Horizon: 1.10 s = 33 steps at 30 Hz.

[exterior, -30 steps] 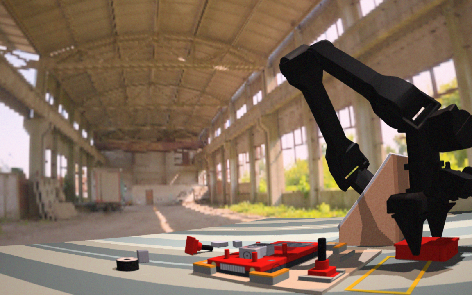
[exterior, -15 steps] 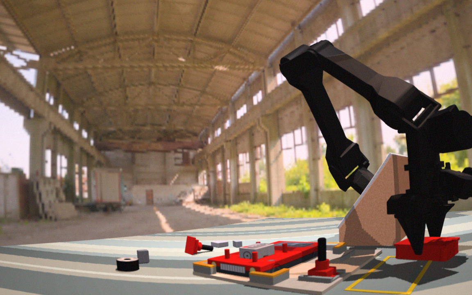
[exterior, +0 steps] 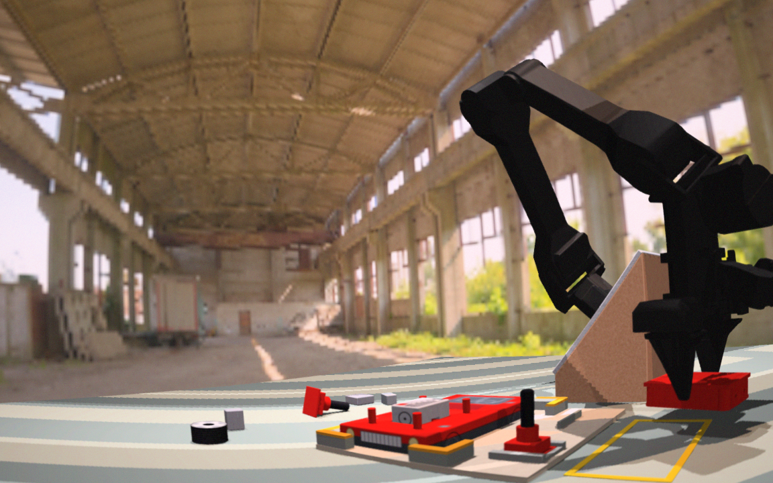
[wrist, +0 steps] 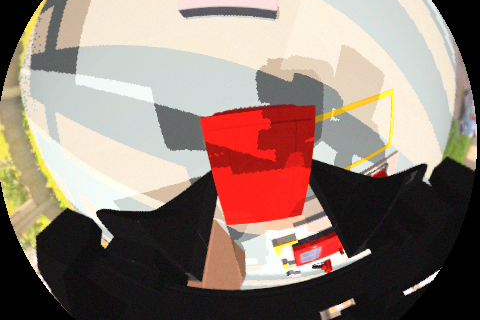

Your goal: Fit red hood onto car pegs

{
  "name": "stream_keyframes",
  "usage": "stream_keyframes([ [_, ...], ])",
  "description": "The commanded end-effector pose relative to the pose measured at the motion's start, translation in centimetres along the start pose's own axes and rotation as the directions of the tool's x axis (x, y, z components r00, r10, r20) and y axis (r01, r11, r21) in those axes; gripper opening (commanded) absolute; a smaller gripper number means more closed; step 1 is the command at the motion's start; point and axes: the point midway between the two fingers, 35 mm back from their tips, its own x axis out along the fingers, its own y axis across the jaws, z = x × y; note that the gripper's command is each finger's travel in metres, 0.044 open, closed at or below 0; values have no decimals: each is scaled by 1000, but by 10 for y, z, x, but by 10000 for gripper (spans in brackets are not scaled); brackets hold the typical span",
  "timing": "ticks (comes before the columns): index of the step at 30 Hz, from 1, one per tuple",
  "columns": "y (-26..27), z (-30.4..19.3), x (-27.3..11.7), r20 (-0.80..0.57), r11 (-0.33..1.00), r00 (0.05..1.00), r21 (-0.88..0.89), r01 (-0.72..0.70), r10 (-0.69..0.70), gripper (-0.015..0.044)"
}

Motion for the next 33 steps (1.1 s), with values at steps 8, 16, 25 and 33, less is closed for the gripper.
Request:
stream_keyframes([
  [8, -1, 3, -42, 13, 1000, 1000, 6, 1, -1, 0],
  [16, -1, 2, -68, 13, 1000, 1000, 6, 1, -1, 0],
  [25, -1, 2, -82, 14, 1000, 1000, 6, 0, -1, 0],
  [33, -33, -11, -84, 32, 986, 999, 168, -8, 2, 0],
])
